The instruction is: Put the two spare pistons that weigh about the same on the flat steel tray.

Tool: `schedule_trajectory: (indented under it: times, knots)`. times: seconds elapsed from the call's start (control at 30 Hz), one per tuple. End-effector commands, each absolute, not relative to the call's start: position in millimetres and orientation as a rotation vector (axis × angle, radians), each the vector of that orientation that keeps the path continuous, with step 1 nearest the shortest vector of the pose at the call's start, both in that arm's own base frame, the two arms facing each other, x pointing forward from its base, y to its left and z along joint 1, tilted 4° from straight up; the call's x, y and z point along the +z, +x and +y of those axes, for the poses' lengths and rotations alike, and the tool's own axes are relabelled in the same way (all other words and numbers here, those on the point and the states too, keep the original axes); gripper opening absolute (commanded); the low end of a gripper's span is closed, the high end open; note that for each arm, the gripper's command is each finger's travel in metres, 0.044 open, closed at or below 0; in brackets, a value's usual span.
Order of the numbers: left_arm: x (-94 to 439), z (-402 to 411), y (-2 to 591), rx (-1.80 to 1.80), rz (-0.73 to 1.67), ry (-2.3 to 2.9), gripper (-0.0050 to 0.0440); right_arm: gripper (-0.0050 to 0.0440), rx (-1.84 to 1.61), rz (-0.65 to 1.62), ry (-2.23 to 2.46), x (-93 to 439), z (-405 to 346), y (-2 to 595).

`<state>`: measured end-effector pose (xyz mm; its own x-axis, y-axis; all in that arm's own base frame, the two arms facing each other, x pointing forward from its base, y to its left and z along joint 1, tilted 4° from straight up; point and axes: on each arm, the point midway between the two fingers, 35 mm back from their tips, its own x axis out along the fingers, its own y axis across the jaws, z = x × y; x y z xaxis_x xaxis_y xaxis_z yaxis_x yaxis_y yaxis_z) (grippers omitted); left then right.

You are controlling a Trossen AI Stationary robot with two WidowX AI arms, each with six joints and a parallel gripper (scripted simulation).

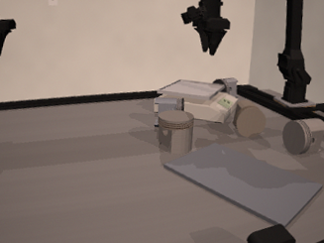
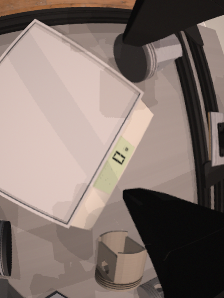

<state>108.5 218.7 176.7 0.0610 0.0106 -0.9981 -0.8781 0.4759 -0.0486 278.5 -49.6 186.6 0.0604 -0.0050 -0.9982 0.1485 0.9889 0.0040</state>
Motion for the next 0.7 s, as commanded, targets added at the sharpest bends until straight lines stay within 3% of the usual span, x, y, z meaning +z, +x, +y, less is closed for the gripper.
schedule_trajectory:
  times: [0.0, 0.67]
  knots:
    - [177, 218, 109, 0.803, 1.346, -0.848, 0.044, 0.0378, -0.062, 1.515, 0.065, 184, -40, 290]
    - [177, 218, 109, 0.803, 1.346, -0.848, 0.044, 0.0378, 0.114, 1.513, -0.12, 176, 16, 353]
